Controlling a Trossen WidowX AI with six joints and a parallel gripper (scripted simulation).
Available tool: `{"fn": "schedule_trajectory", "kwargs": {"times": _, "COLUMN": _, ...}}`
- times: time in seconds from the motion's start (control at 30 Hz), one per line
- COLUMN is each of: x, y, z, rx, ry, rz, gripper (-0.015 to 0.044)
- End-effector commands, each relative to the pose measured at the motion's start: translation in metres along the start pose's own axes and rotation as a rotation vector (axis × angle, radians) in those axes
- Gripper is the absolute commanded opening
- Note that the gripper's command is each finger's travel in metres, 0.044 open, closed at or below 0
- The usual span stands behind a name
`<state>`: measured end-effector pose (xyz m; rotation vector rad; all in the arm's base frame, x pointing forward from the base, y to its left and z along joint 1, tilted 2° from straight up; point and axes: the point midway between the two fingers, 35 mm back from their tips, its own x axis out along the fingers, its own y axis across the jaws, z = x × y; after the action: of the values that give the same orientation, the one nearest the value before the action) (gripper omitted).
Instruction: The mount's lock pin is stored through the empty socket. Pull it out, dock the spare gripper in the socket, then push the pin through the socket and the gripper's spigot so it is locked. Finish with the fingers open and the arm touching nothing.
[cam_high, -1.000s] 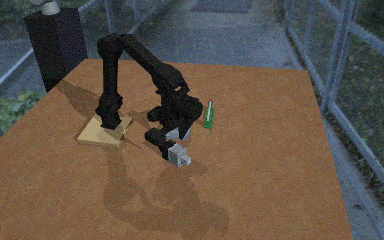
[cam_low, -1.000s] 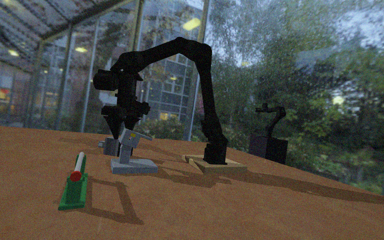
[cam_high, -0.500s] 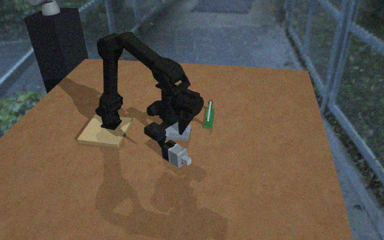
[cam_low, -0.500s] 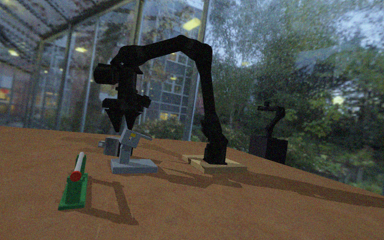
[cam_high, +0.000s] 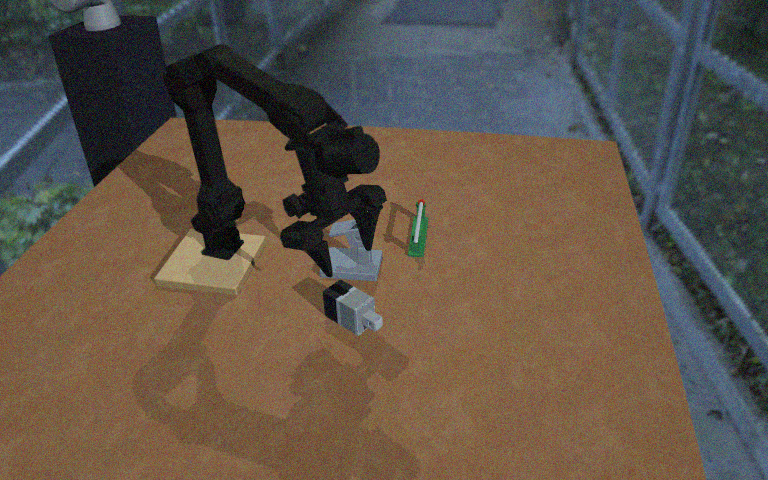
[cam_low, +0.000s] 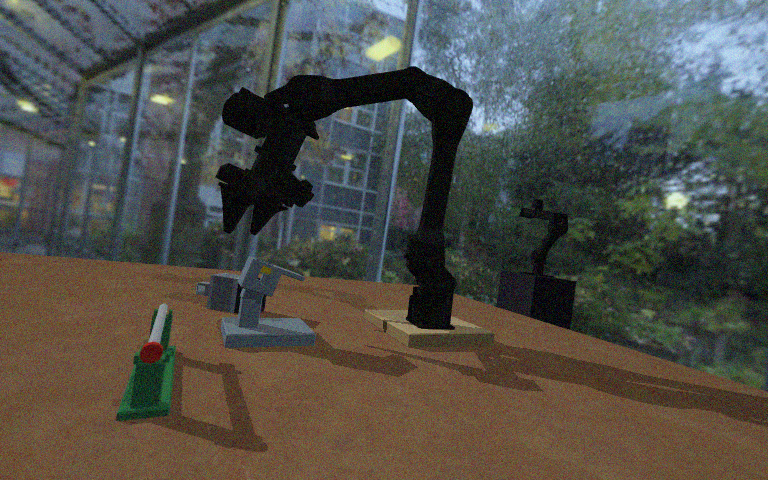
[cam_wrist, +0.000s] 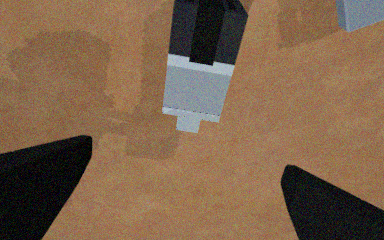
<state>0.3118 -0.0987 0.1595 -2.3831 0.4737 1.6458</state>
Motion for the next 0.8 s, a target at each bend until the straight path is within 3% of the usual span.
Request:
{"fn": "schedule_trajectory", "kwargs": {"times": 0.0, "x": -0.013, "y": -0.001, "z": -0.004, "rx": 0.011, "ry": 0.201, "rz": -0.002, "gripper": 0.0440}}
{"fn": "schedule_trajectory", "kwargs": {"times": 0.23, "x": -0.008, "y": -0.001, "z": -0.003, "rx": 0.011, "ry": 0.211, "rz": -0.002, "gripper": 0.0440}}
{"fn": "schedule_trajectory", "kwargs": {"times": 0.63, "x": 0.051, "y": -0.001, "z": 0.016, "rx": 0.010, "ry": 0.212, "rz": -0.001, "gripper": 0.0440}}
{"fn": "schedule_trajectory", "kwargs": {"times": 0.77, "x": 0.054, "y": -0.001, "z": 0.016, "rx": 0.010, "ry": 0.212, "rz": -0.001, "gripper": 0.0440}}
